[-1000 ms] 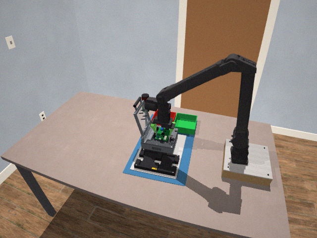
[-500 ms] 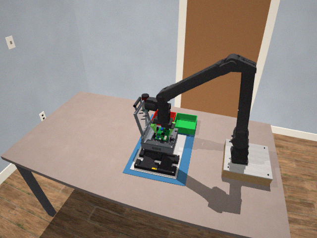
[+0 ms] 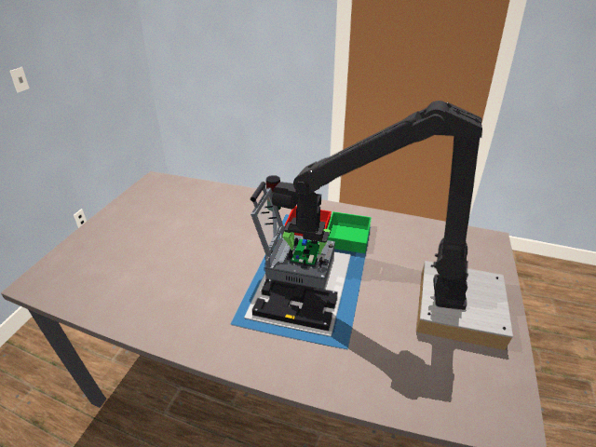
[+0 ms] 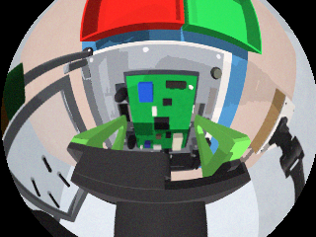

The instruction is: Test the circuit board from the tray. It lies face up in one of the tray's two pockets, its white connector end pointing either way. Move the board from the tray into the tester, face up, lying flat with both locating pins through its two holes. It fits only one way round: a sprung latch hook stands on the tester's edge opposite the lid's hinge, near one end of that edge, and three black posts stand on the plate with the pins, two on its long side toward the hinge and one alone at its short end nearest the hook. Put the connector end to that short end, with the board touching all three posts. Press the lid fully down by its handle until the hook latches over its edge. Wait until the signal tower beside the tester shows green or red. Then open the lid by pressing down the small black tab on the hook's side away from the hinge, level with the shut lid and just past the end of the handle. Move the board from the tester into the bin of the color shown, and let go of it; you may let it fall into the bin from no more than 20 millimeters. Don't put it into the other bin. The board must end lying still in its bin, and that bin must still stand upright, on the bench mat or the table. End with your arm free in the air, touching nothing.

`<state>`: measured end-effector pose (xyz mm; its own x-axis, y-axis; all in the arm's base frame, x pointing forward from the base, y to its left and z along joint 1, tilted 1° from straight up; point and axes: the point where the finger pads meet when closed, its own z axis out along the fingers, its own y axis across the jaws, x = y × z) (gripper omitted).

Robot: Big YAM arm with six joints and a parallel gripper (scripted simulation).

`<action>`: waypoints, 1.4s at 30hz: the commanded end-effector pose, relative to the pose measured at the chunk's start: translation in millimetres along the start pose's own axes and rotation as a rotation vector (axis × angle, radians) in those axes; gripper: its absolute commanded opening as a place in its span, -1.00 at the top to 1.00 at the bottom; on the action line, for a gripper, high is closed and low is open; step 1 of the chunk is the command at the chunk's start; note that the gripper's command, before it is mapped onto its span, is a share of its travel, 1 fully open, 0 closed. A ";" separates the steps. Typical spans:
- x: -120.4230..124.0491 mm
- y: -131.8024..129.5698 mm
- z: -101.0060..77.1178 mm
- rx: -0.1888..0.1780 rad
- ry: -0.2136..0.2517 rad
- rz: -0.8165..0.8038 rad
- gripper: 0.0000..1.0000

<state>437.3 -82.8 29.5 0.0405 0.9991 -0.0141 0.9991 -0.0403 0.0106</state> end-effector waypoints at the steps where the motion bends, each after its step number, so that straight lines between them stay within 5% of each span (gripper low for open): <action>1: -6.2 12.5 -6.8 -0.037 -0.005 0.008 -0.83; 10: -6.4 13.7 -8.8 -0.042 -0.005 0.008 -0.83; 18: -7.2 24.0 -53.9 -0.078 -0.011 0.008 -0.83; 20: -7.2 24.0 -53.9 -0.078 -0.011 0.008 -0.83; 21: -6.4 21.7 -44.4 -0.042 -0.005 0.008 -0.83; 23: -6.2 23.0 -76.0 -0.079 -0.011 0.008 -0.83; 33: -0.6 16.3 -186.6 -0.085 -0.010 0.004 -0.83; 37: 0.2 18.1 -191.7 -0.049 -0.005 0.002 -0.83; 42: 1.7 16.0 -235.0 -0.050 -0.005 -0.002 -0.83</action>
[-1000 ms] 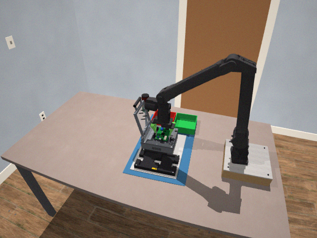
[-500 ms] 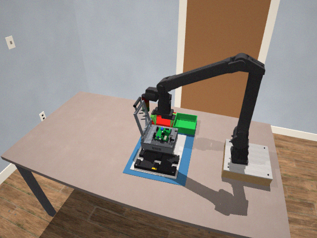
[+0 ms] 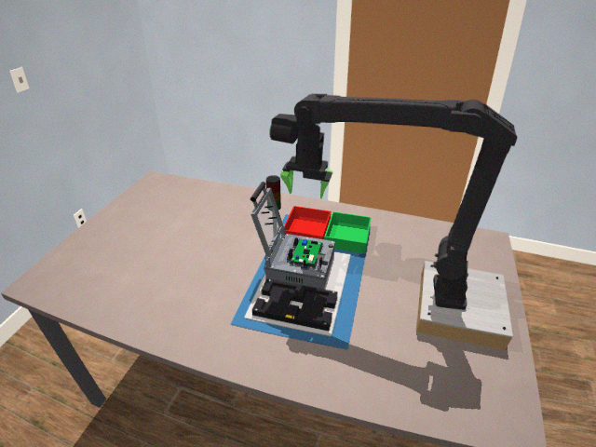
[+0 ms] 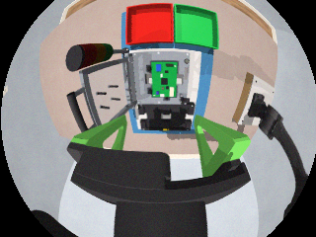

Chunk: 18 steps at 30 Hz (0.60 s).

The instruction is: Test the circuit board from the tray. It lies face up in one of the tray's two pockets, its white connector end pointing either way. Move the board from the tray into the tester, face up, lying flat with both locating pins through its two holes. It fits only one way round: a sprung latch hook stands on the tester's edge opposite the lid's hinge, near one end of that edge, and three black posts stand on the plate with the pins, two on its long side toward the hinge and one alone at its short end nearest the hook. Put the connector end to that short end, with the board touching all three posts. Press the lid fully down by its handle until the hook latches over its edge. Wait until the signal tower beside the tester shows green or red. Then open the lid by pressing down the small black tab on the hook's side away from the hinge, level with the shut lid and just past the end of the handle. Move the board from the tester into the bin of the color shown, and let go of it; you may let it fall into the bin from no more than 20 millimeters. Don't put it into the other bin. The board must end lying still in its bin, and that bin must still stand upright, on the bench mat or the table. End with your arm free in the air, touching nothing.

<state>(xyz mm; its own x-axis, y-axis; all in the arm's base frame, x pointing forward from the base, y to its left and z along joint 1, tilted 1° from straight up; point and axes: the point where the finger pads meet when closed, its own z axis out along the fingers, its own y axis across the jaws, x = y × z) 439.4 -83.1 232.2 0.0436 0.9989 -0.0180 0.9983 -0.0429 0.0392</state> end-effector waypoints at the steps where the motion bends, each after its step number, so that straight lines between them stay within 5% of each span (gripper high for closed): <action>1: 4.7 12.0 -40.6 -0.025 -0.002 -0.005 -0.83; 7: 4.7 9.6 -72.1 -0.034 -0.003 -0.004 -0.83; 12: 4.7 10.3 -75.2 -0.028 -0.002 -0.005 -0.83; 13: 6.7 -3.6 -53.0 0.033 0.005 -0.006 -0.83; 17: 6.1 -1.1 -61.1 0.015 0.003 -0.005 -0.83; 18: 6.1 -1.1 -61.1 0.015 0.003 -0.005 0.04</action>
<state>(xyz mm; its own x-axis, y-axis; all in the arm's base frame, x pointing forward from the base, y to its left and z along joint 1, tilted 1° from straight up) 435.6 -81.7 285.3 0.0431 0.9990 -0.0153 0.9989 -0.0428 0.0196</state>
